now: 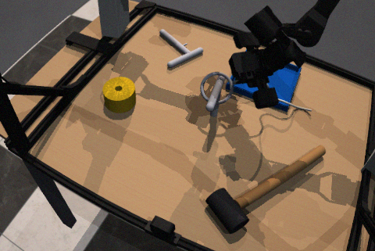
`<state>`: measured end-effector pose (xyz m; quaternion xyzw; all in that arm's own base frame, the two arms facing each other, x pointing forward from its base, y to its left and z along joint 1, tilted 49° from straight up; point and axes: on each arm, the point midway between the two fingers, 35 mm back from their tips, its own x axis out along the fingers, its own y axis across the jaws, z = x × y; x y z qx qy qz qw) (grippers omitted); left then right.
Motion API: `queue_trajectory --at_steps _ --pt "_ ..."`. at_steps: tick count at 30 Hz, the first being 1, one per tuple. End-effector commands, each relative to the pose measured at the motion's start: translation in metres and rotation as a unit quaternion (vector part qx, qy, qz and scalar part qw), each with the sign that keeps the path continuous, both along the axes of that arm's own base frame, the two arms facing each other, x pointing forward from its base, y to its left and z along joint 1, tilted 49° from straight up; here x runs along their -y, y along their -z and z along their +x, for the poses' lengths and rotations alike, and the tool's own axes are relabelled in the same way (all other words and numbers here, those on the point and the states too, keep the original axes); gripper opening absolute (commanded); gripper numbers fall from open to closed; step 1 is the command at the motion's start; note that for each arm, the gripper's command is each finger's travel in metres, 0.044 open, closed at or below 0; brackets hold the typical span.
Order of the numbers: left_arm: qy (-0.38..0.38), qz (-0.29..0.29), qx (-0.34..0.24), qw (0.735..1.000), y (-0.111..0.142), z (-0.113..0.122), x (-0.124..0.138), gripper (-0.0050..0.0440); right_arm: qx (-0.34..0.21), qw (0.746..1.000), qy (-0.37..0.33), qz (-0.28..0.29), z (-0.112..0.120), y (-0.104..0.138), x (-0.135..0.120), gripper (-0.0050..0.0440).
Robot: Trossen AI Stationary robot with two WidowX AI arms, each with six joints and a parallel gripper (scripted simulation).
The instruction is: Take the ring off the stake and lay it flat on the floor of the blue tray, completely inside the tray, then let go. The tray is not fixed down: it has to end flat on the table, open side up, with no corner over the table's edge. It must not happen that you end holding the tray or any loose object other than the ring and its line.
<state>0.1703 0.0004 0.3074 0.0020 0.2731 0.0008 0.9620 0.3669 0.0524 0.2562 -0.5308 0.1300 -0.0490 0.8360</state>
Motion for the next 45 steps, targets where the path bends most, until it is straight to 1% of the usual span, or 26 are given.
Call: queue_trajectory --at_steps 1,45 --pt "0.0 -0.002 0.0 1.0 0.0 0.0 0.0 0.04 -0.004 1.0 0.002 -0.004 0.001 0.004 -0.001 0.0" --pt "0.0 -0.002 0.0 1.0 0.0 0.0 0.0 0.04 0.008 0.998 0.037 -0.04 0.003 0.011 -0.017 0.0"
